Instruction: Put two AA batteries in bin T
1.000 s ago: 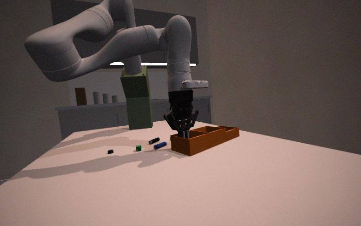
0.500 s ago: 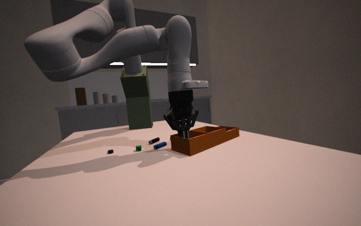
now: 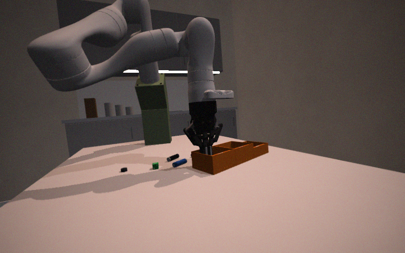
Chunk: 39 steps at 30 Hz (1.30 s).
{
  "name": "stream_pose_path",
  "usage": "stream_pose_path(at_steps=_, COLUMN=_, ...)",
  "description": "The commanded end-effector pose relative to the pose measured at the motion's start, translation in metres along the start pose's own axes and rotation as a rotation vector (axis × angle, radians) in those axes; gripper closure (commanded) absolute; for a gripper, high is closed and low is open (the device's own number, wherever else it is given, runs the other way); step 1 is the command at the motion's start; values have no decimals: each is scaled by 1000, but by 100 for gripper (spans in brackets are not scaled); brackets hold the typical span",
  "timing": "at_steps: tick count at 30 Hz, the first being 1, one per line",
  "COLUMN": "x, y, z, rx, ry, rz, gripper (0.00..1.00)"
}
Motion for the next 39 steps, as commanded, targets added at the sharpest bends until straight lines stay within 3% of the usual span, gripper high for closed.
stream_pose_path(at_steps=1, x=3, y=0, z=0, rx=0, ry=0, rz=2, gripper=91)
stream_pose_path(at_steps=22, x=28, y=0, z=0, rx=0, ry=0, rz=2, gripper=91)
stream_pose_path(at_steps=32, x=60, y=0, z=0, rx=0, ry=0, rz=2, gripper=91)
stream_pose_path(at_steps=37, x=60, y=0, z=0, rx=0, ry=0, rz=2, gripper=91)
stream_pose_path(at_steps=39, x=60, y=-2, z=-10, rx=0, ry=0, rz=2, gripper=91)
Point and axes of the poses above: the point where the finger pads meet when closed, its own x axis back along the fingers, its own z axis across the jaws, y = z × x, the point moved 9 cm from there along x, back along the fingers, and after that the axes turned 9 degrees about x, right-handed, at the moved point
